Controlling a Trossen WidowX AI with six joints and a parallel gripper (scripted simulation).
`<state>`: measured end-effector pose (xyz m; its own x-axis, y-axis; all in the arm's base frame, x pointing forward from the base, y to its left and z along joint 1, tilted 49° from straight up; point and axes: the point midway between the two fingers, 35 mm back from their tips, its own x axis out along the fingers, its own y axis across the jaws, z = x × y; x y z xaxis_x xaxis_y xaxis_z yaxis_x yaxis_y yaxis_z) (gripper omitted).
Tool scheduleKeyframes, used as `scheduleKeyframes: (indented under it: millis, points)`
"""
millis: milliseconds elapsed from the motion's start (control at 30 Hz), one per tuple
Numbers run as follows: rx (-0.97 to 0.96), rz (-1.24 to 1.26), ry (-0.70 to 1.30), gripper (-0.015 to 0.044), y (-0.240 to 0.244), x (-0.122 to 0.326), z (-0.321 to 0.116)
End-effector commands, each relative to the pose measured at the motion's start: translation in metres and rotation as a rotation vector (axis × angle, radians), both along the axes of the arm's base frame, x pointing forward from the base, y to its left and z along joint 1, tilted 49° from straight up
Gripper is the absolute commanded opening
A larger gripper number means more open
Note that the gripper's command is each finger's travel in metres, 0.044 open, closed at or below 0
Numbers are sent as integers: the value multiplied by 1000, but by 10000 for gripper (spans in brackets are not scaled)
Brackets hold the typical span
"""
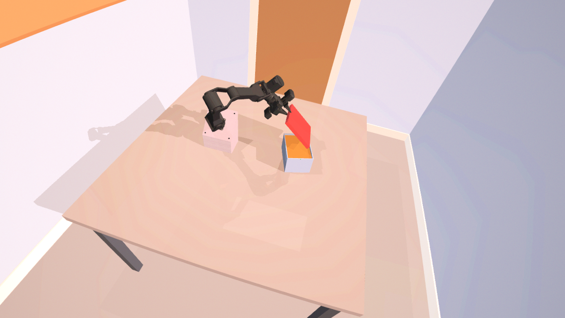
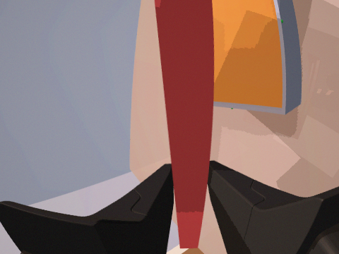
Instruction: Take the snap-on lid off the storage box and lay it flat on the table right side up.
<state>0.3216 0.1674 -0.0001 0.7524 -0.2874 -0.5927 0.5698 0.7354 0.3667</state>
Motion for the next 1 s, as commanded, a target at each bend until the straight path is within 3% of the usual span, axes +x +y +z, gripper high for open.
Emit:
scheduleKeyframes:
  millis: [0, 967]
  points:
    - [9, 2, -8, 0, 8, -1, -3]
    - [12, 2, -7, 0, 43, -23, -44]
